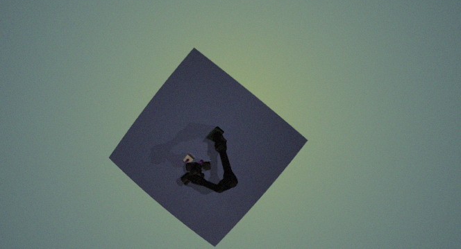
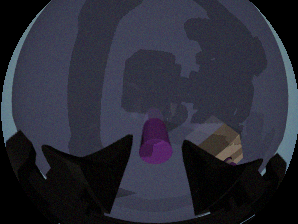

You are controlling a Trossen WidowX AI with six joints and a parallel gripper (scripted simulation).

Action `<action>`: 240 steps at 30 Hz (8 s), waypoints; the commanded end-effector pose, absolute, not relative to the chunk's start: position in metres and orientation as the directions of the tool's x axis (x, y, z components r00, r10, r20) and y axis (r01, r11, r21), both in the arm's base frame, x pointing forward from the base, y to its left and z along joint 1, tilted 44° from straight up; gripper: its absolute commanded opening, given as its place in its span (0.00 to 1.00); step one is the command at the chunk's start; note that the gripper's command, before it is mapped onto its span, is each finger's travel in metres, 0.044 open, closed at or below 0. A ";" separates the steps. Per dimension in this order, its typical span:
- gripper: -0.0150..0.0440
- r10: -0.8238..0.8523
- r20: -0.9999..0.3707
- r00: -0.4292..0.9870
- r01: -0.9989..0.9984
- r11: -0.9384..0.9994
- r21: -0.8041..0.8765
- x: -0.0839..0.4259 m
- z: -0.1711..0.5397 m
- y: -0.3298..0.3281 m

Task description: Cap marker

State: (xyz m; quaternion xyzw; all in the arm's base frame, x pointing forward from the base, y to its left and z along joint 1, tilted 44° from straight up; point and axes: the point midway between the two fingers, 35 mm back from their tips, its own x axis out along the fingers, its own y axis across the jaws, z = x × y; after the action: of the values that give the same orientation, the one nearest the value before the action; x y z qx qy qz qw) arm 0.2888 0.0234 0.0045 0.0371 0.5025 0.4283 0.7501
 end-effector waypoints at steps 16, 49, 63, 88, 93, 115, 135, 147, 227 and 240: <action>0.49 0.686 -0.717 0.122 -0.599 0.627 0.498 0.288 -0.012 0.039; 0.25 0.684 -0.719 0.122 -0.598 0.629 0.496 0.282 0.030 -0.002; 0.25 0.678 -0.724 0.125 -0.597 0.634 0.492 0.294 0.027 -0.029; 0.25 0.675 -0.727 0.125 -0.596 0.637 0.489 0.314 0.010 -0.098; 0.25 0.677 -0.726 0.124 -0.599 0.634 0.489 0.316 0.006 -0.111; 0.25 0.678 -0.725 0.125 -0.600 0.633 0.489 0.320 -0.011 -0.103; 0.25 0.679 -0.723 0.125 -0.600 0.632 0.490 0.323 -0.035 -0.080; 0.25 0.680 -0.723 0.125 -0.600 0.632 0.490 0.323 -0.038 -0.077; 0.25 0.678 -0.725 0.124 0.091 0.720 0.688 0.315 0.010 -0.123; 0.25 0.678 -0.725 0.124 0.091 0.720 0.688 0.316 0.006 -0.119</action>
State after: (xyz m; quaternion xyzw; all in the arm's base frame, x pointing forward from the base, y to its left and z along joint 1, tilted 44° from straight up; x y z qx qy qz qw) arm 0.3162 -0.1220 0.0089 0.3035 0.6259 0.2146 0.6856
